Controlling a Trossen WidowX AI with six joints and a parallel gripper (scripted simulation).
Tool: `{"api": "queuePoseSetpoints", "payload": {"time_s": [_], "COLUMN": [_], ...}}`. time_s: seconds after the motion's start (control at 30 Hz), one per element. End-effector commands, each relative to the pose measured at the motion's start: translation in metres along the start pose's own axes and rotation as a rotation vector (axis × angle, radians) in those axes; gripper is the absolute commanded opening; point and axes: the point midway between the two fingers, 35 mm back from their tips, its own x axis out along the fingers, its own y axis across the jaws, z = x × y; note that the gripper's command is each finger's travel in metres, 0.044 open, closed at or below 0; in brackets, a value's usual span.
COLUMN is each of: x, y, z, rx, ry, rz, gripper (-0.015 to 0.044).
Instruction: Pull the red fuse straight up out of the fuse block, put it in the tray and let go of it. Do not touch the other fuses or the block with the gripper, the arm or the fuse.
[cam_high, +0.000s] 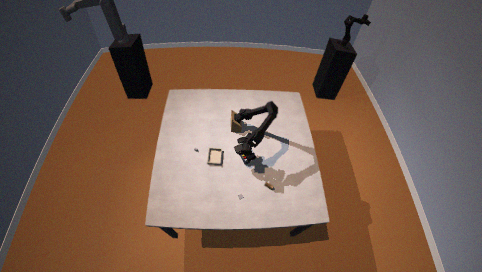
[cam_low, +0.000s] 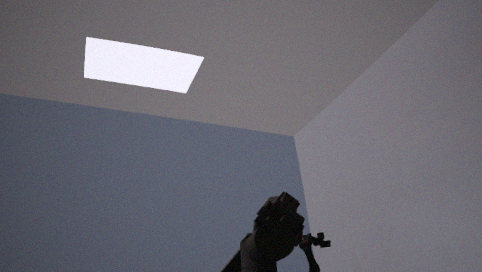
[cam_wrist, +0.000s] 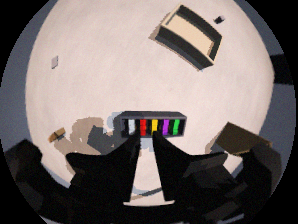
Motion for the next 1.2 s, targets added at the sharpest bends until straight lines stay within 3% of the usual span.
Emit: {"api": "queuePoseSetpoints", "payload": {"time_s": [0.0,1.17], "x": [-0.005,0.024], "y": [0.004,0.005], "z": [-0.006,-0.007], "rx": [-0.012,-0.012], "ry": [0.055,0.056], "rz": [0.015,0.016], "gripper": [0.0074,0.0074]}}
